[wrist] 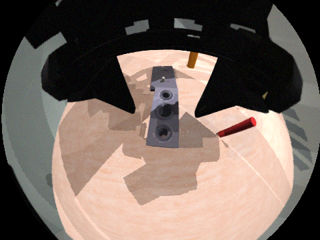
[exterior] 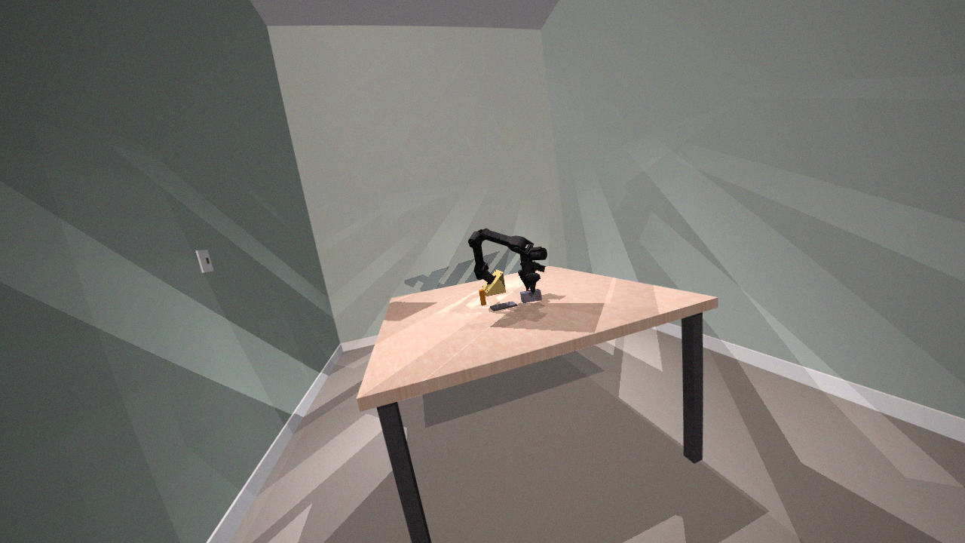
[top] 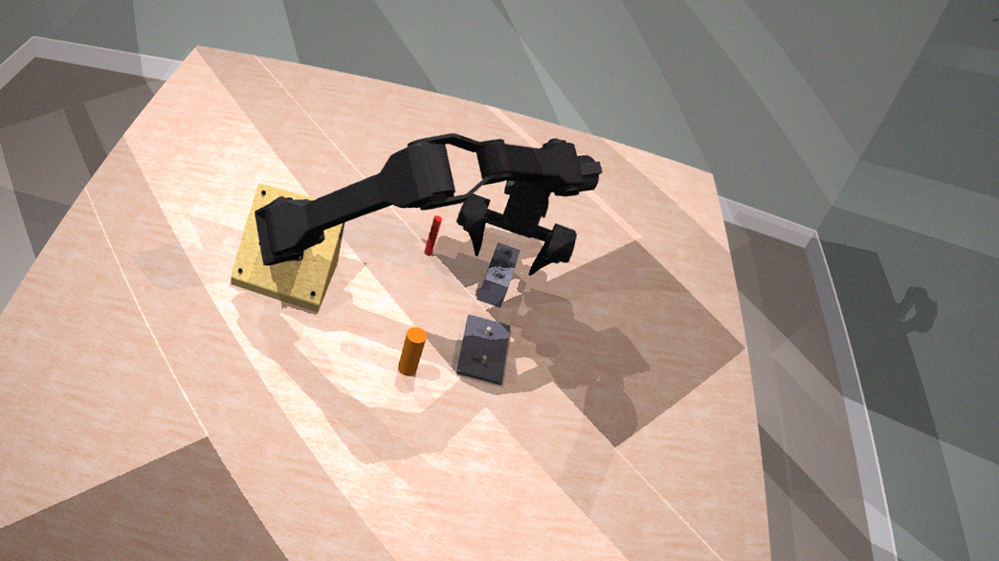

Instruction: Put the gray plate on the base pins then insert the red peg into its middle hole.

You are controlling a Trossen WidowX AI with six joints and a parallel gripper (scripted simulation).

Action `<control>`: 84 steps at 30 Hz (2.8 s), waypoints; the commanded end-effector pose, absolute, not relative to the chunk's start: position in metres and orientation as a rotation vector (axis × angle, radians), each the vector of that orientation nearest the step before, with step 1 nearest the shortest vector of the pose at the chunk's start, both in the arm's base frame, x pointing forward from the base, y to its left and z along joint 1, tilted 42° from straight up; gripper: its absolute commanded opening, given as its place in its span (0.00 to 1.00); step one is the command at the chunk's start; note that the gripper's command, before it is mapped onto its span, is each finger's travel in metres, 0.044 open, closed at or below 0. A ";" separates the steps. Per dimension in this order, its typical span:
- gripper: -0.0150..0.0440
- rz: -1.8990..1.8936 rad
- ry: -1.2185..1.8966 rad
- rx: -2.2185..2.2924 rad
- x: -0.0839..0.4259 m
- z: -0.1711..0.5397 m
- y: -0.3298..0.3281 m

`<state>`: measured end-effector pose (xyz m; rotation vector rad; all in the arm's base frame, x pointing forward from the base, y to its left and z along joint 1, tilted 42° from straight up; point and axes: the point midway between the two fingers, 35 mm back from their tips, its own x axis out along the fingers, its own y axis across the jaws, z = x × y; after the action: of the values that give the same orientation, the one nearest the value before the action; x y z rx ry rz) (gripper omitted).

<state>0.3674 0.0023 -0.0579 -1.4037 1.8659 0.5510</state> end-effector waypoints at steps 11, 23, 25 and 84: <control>1.00 0.550 1.869 -1.409 0.364 -0.076 -0.015; 1.00 0.548 1.871 -1.410 0.360 -0.089 -0.026; 0.96 0.548 1.871 -1.410 0.360 -0.089 -0.026; 0.25 0.553 1.864 -1.403 0.385 -0.002 0.046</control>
<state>0.3851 0.0378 -0.0107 -1.4067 1.8651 0.5516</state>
